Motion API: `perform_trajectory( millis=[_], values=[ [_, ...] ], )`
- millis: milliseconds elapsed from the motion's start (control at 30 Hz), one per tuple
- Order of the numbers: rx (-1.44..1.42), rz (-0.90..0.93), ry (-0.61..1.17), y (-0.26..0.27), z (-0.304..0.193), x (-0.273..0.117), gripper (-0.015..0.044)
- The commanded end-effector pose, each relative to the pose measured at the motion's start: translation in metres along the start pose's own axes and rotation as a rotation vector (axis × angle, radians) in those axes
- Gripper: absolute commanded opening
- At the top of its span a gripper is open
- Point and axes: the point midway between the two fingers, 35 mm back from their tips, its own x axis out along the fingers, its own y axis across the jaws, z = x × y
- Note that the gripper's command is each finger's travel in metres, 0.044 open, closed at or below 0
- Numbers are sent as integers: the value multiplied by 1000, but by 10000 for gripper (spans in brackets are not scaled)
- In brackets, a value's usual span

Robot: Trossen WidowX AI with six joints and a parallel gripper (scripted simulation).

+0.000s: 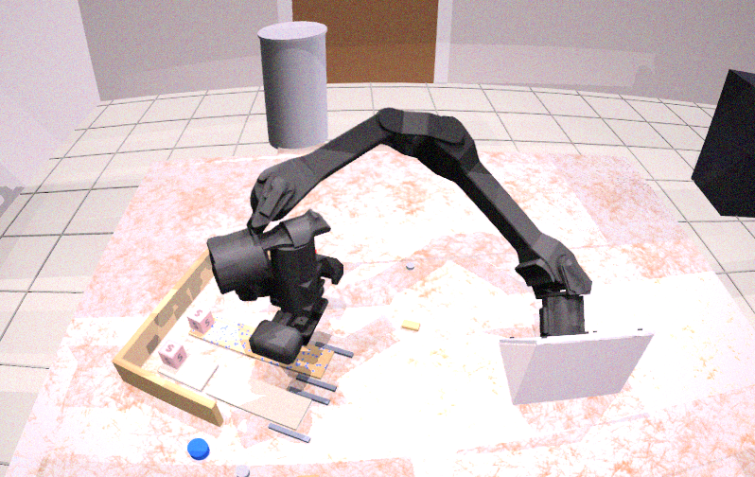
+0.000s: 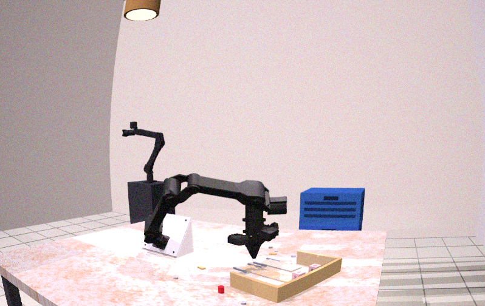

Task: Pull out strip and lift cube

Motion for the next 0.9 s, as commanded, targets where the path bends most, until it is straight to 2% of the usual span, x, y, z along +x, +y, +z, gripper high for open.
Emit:
perform_trajectory(
  millis=[0,867],
  values=[
    [-6,-7,1,-2,-1,9,0],
    [-6,-11,0,-4,-5,40,0]
  ],
)
